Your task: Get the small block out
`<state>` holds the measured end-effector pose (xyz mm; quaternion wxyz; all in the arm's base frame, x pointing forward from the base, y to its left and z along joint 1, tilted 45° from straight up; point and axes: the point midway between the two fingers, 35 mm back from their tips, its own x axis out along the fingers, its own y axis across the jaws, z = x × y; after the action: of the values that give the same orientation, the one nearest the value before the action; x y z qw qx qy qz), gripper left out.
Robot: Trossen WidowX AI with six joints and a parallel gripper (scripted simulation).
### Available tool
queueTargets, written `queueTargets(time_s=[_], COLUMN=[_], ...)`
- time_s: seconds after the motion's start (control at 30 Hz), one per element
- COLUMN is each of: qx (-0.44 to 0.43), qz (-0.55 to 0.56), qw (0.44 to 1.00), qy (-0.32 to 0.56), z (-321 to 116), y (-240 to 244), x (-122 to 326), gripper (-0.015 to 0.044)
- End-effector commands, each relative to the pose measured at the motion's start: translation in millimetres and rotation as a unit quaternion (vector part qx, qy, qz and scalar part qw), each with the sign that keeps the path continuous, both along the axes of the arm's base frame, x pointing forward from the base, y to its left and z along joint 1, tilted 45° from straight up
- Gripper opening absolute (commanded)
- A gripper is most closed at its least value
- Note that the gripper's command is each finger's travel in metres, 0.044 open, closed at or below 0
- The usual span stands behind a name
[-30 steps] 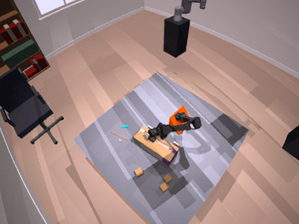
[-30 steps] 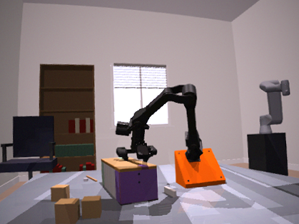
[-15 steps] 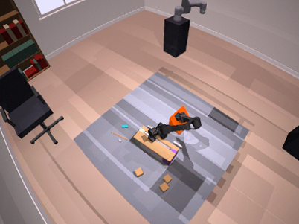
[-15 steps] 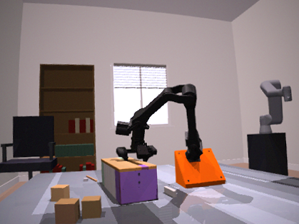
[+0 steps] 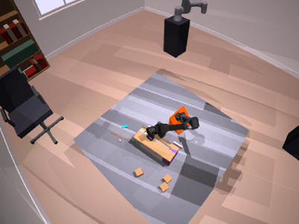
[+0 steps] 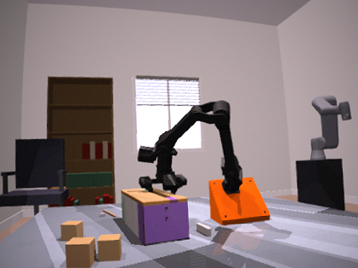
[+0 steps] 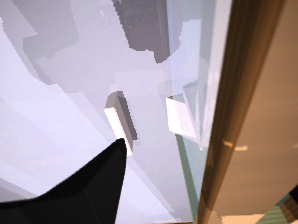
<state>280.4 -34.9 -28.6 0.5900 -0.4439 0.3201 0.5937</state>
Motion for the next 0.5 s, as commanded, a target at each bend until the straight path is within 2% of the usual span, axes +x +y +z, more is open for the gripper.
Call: queueTargets(time_s=[0.0,0.47], qx=[-0.002,-0.002], qz=[0.001,0.001], qw=[1.000,1.000], qy=[0.000,0.000], z=[-3.8,-13.4], y=[-3.8,-13.9], x=[0.6,2.9], gripper=[0.0400,0.0400])
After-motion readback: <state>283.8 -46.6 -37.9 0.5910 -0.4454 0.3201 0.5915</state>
